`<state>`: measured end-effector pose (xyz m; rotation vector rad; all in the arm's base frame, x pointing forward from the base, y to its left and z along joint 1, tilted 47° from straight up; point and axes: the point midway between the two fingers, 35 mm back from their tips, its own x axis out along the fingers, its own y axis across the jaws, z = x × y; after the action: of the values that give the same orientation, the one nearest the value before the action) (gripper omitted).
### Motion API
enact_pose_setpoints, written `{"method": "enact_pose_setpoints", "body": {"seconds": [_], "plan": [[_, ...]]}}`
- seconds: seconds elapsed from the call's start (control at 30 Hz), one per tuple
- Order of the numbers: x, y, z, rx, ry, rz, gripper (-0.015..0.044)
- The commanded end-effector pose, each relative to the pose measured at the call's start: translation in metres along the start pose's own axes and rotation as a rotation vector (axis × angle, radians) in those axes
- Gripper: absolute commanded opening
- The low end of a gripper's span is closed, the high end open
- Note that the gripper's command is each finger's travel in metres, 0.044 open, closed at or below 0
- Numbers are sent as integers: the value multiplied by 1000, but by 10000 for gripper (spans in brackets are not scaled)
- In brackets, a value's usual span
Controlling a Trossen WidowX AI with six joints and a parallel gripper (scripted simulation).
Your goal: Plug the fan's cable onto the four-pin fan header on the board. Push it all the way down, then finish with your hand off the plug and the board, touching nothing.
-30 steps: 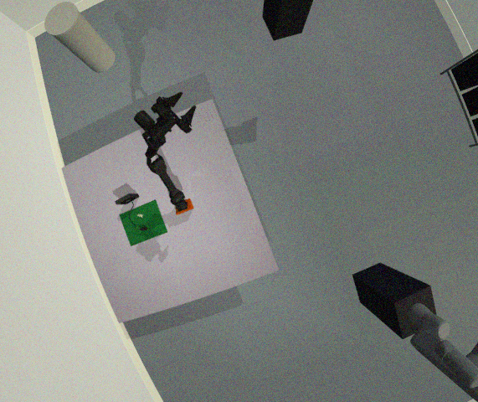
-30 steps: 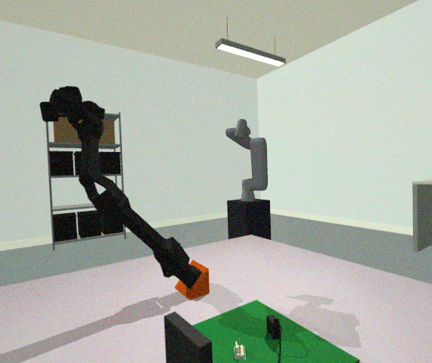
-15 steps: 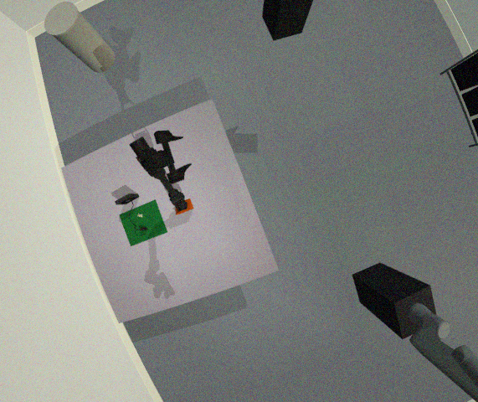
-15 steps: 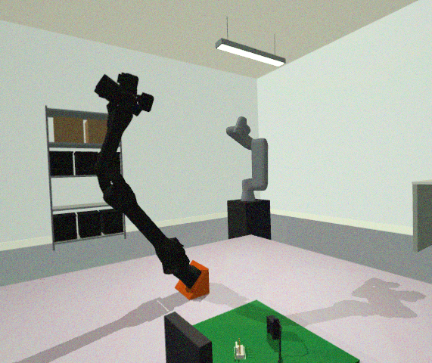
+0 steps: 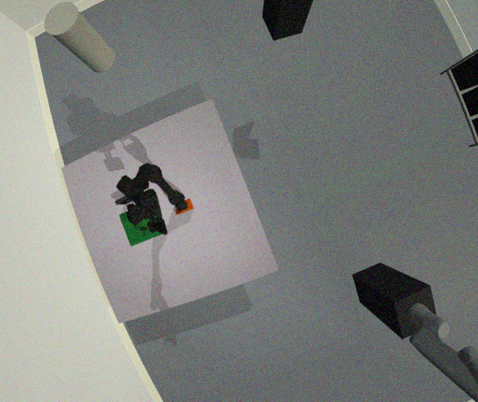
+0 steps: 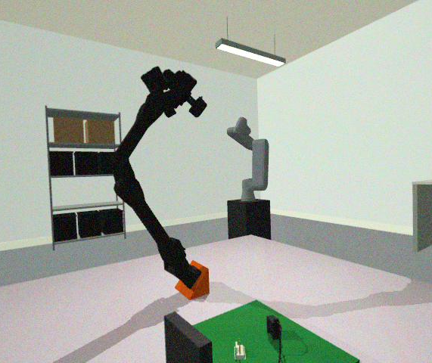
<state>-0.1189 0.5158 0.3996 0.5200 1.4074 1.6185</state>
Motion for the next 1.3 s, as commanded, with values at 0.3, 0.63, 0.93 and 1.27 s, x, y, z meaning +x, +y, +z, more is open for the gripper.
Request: {"method": "enact_pose_setpoints", "body": {"seconds": [0.3,0.63,0.93,1.27], "plan": [[-49,-192,104,240,-303,-577,440],[-141,-316,135,470,-447,-983,440],[-234,-394,130,632,-517,-1339,440],[-379,-458,87,819,-451,-1894,440]]}}
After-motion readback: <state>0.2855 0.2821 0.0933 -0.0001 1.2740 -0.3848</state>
